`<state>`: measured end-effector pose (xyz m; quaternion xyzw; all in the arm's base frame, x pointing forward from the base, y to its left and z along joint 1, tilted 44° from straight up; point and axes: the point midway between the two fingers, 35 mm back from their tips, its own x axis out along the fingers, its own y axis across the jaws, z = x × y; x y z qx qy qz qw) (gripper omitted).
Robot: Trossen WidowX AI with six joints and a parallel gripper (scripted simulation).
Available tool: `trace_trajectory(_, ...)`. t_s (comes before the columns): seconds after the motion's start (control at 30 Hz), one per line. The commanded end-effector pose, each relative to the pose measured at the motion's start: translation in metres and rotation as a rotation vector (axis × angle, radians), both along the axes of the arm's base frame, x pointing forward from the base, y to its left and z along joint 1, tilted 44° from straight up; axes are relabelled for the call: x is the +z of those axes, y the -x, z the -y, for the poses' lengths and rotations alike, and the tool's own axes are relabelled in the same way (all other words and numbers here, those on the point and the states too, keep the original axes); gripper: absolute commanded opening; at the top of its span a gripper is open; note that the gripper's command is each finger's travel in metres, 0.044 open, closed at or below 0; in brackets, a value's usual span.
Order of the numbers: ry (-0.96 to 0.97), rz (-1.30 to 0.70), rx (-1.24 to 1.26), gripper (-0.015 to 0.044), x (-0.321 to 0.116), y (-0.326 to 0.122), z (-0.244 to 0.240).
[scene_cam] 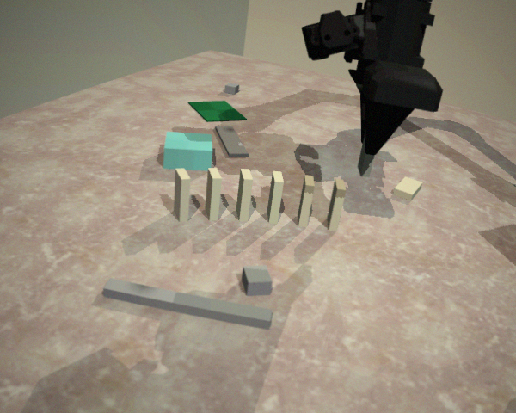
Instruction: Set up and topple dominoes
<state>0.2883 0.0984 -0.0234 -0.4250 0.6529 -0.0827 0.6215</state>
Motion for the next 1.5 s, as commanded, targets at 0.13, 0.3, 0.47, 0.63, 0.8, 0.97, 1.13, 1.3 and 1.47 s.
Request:
trace_trajectory(0.13, 0.021, -0.013, 0.000, 0.0107, -0.035, 0.002, 0.038)
trace_trajectory(0.3, 0.024, -0.013, -0.001, 0.0107, -0.044, 0.003, 0.049)
trace_trajectory(0.47, 0.024, -0.013, -0.001, 0.0107, -0.044, 0.003, 0.049)
trace_trajectory(0.63, 0.024, -0.013, -0.001, 0.0107, -0.044, 0.003, 0.049)
trace_trajectory(0.8, 0.024, -0.013, -0.001, 0.0186, -0.044, 0.003, 0.049)
trace_trajectory(0.97, 0.024, -0.013, -0.001, 0.0317, -0.044, 0.003, 0.049)
trace_trajectory(1.13, 0.024, -0.013, -0.001, 0.0440, -0.044, 0.003, 0.049)
trace_trajectory(1.3, 0.018, -0.012, 0.000, 0.0440, -0.030, 0.001, 0.032)
trace_trajectory(1.47, 0.010, -0.011, -0.003, 0.0440, 0.030, 0.010, -0.025)
